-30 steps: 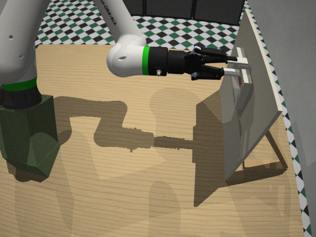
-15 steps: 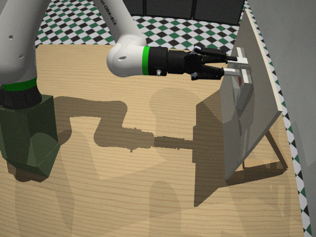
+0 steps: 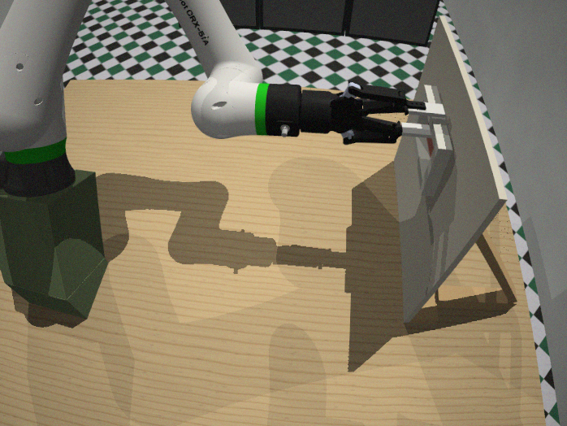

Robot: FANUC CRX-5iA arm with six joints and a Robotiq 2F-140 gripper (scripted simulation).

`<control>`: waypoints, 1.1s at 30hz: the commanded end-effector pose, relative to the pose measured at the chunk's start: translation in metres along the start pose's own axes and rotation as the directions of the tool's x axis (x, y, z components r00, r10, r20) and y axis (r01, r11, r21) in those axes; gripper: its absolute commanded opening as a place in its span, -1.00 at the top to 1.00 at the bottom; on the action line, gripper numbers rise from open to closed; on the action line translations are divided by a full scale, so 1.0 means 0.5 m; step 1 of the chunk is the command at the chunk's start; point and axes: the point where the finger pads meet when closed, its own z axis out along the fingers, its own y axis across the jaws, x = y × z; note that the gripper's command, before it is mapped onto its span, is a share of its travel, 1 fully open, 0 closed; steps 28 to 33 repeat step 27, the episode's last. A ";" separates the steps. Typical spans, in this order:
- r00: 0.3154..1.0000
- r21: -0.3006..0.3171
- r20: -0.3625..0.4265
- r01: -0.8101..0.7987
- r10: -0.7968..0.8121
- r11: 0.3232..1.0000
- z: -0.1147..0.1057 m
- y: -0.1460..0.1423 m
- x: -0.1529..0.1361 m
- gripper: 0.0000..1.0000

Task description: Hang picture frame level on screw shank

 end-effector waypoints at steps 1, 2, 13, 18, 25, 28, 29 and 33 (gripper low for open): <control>1.000 0.000 0.000 0.000 0.000 1.000 0.000 0.001 0.000 0.41; 1.000 0.000 0.000 0.000 0.000 1.000 -0.001 0.001 0.000 0.41; 1.000 0.000 0.000 0.000 0.000 1.000 -0.008 0.001 0.000 0.41; 1.000 0.000 0.000 0.000 0.000 1.000 -0.016 0.001 0.000 0.41; 1.000 0.000 0.000 0.000 0.000 1.000 -0.018 0.001 0.000 0.41; 1.000 0.000 0.000 0.000 0.000 1.000 -0.018 0.001 0.000 0.41; 1.000 0.000 0.000 0.000 0.000 1.000 -0.018 0.001 0.000 0.41; 1.000 0.000 0.000 0.000 0.000 1.000 -0.018 0.001 0.000 0.41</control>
